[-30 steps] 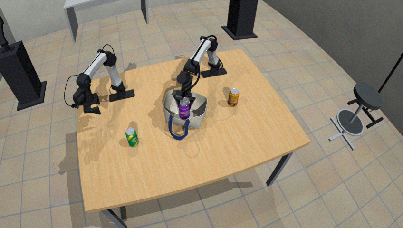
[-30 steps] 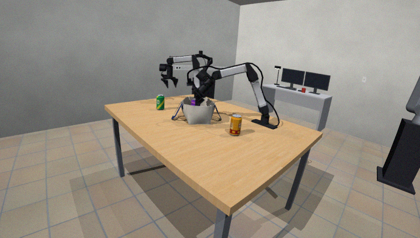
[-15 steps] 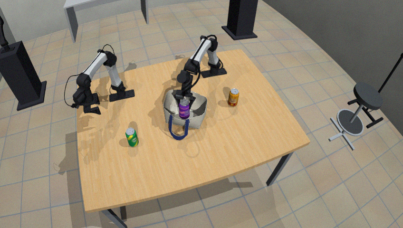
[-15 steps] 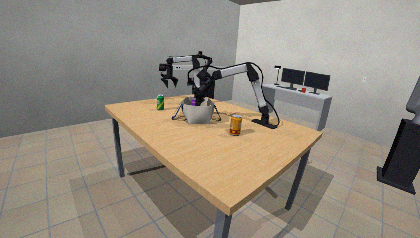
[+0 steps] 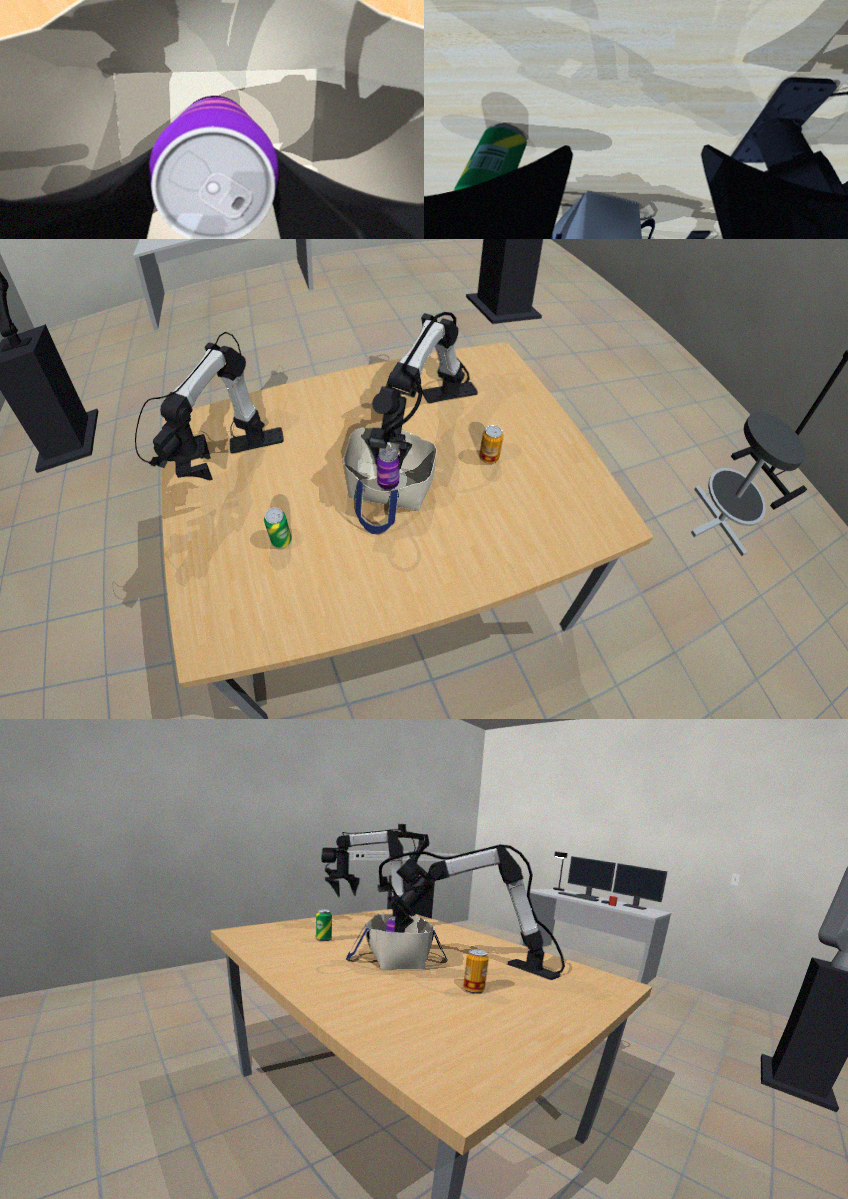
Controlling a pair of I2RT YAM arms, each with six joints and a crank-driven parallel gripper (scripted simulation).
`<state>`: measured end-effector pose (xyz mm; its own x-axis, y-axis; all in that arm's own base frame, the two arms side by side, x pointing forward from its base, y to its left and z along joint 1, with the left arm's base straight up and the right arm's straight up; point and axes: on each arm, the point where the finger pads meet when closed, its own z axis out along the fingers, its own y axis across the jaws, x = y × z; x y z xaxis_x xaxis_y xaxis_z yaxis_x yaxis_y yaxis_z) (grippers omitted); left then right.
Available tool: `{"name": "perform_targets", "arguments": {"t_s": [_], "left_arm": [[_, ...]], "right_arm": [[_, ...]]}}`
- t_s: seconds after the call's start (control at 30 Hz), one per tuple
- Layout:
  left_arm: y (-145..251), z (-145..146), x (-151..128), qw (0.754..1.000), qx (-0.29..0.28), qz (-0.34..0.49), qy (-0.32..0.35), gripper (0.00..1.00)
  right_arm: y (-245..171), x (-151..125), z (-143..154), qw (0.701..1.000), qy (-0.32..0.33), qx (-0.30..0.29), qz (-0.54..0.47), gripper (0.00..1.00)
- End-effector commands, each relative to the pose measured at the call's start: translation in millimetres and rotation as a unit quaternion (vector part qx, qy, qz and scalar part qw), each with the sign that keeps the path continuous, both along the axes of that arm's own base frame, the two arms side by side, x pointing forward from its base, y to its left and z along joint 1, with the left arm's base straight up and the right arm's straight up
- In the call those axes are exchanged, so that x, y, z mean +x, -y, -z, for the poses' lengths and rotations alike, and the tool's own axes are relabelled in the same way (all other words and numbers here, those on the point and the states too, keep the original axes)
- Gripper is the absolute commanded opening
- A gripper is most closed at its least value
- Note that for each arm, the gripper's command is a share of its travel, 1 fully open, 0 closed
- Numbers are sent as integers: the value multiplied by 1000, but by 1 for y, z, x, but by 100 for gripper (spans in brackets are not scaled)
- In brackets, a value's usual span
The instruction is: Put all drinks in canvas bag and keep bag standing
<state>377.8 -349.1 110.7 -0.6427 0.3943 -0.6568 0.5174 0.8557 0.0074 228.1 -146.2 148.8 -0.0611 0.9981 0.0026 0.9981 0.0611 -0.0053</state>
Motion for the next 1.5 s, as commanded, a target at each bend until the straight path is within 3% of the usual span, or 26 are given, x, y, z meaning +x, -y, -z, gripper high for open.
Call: {"name": "perform_targets", "arguments": {"t_s": [0.0,0.13,0.17,0.2,0.33,0.43,0.47,0.57,0.63,0.7,0.77,0.87,0.97,1.13,1.27,1.33,1.47], "left_arm": [[18,-68,28,994,-71,-7,87,74],[18,-66,26,994,-69,-6,85,74],[13,-40,19,996,-54,-7,66,74],[15,-35,14,997,-52,-5,61,74],[23,-59,23,994,-75,-9,81,74],[17,-31,14,997,-57,-10,59,74],[22,-38,18,996,-65,-10,67,74],[21,-7,15,998,-44,-9,47,74],[24,-33,19,996,-58,-4,67,74],[24,-33,19,996,-58,-4,67,74],[13,-12,19,997,-45,-11,55,74],[18,-20,22,997,-50,-5,66,74],[14,-5,24,997,-41,-8,58,74],[22,-26,34,995,-60,-7,77,74],[20,-26,32,995,-60,-8,76,74],[14,6,22,998,-39,-5,55,74],[23,-25,24,995,-66,0,79,74]], "right_arm": [[5,4,-14,999,22,-31,0,100],[5,4,-14,999,22,-31,0,100],[5,4,-14,999,22,-31,0,100],[5,4,-14,999,22,-31,0,100],[5,4,-14,999,22,-31,0,100],[5,4,-14,999,22,-31,0,100],[5,4,-14,999,22,-31,0,100],[5,4,-14,999,22,-31,0,100],[5,4,-14,999,22,-31,0,100],[5,4,-14,999,22,-31,0,100],[5,4,-14,999,22,-31,0,100],[5,4,-14,999,22,-31,0,100],[5,4,-14,999,22,-31,0,100],[5,4,-14,999,22,-31,0,100],[5,4,-14,999,22,-31,0,100],[5,4,-14,999,22,-31,0,100],[5,4,-14,999,22,-31,0,100]]}}
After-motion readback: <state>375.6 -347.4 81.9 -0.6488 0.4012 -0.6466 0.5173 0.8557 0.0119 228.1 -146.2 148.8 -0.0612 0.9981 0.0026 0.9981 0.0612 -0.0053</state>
